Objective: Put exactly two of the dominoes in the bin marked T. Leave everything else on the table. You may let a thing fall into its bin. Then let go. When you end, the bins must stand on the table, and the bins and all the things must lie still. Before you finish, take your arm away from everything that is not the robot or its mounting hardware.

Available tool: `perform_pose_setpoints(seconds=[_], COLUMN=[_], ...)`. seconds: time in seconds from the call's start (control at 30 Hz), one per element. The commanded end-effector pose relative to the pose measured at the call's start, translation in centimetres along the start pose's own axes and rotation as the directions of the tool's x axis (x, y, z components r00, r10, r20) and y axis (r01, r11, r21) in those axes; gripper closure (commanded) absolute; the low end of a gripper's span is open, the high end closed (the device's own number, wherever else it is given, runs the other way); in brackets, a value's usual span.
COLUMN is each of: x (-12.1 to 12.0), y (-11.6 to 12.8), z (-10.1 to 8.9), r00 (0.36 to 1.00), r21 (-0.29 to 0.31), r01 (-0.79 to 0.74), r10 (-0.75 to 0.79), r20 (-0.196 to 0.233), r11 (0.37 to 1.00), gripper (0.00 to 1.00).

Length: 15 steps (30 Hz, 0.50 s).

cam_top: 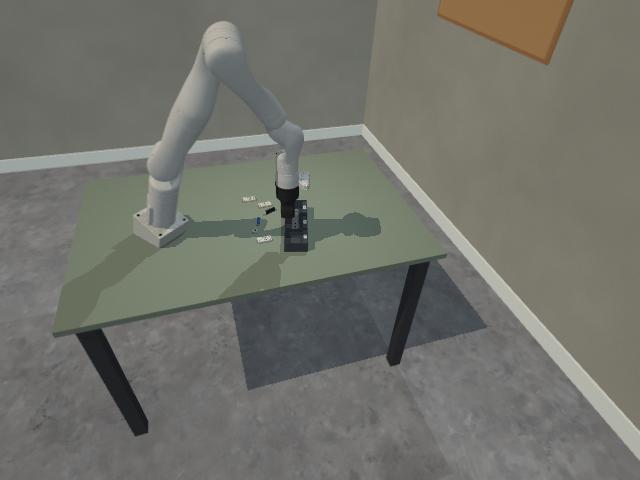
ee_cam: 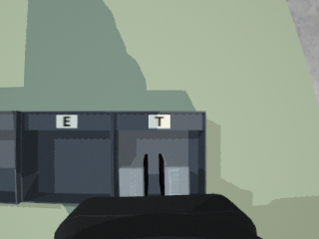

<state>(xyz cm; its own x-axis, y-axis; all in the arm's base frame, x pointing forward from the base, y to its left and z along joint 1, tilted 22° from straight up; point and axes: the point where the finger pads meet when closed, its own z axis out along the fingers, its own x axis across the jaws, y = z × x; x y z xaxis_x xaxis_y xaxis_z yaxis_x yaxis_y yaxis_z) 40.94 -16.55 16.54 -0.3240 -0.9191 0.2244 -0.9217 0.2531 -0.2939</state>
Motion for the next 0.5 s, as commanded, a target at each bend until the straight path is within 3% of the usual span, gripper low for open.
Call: perform_pose_setpoints(seconds=[0.0,0.47], x=[0.0,-7.0], y=[-0.1,-0.3], z=[-0.2,-0.2], r00=[1.000,1.000], r21=[0.004,0.004], r01=[-0.001,-0.001], r10=[0.001,0.001], r20=[0.000,0.000], r11=[1.000,1.000], gripper=[0.69,0.69])
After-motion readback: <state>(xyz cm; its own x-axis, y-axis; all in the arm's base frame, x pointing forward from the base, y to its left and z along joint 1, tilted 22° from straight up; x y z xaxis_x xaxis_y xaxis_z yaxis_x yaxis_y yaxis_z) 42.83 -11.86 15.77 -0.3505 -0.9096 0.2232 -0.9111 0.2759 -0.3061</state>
